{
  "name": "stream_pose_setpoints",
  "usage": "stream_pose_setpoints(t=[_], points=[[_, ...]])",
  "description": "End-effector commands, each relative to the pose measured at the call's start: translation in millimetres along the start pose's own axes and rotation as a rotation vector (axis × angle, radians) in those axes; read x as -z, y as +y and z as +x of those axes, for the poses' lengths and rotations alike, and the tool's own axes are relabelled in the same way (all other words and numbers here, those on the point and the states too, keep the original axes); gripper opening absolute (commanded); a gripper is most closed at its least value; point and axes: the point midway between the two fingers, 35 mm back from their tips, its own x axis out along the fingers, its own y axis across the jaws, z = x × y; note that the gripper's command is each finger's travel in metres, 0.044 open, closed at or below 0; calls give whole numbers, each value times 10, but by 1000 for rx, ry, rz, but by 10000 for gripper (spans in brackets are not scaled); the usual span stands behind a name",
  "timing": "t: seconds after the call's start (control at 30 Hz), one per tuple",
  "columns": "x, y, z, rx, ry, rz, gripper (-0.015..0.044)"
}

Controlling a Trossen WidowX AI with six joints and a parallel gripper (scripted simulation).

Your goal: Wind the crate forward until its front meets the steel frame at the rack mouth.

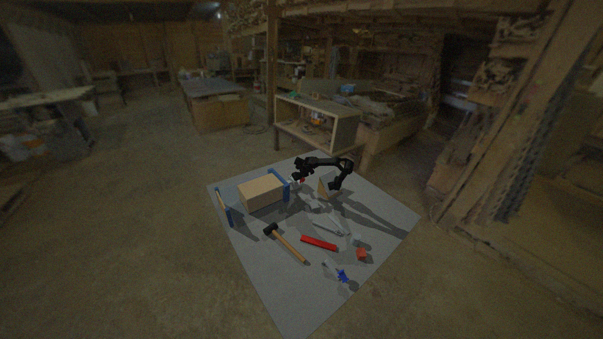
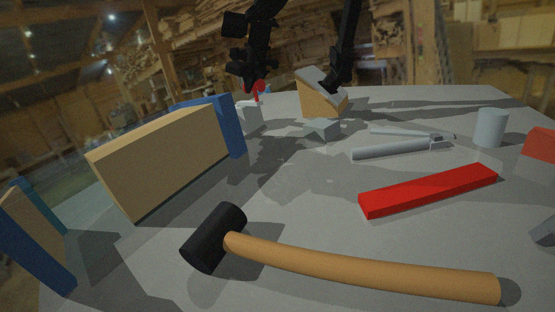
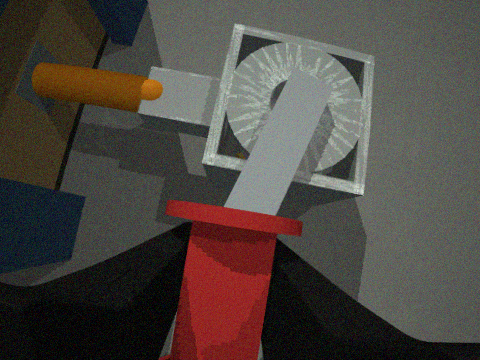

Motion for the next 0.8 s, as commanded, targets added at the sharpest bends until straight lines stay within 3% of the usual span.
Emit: stream_pose_setpoints(t=[0.0,0.77], points=[[58,-217,2,42,20,24,0],[20,-519,10,44,19,25,0]])
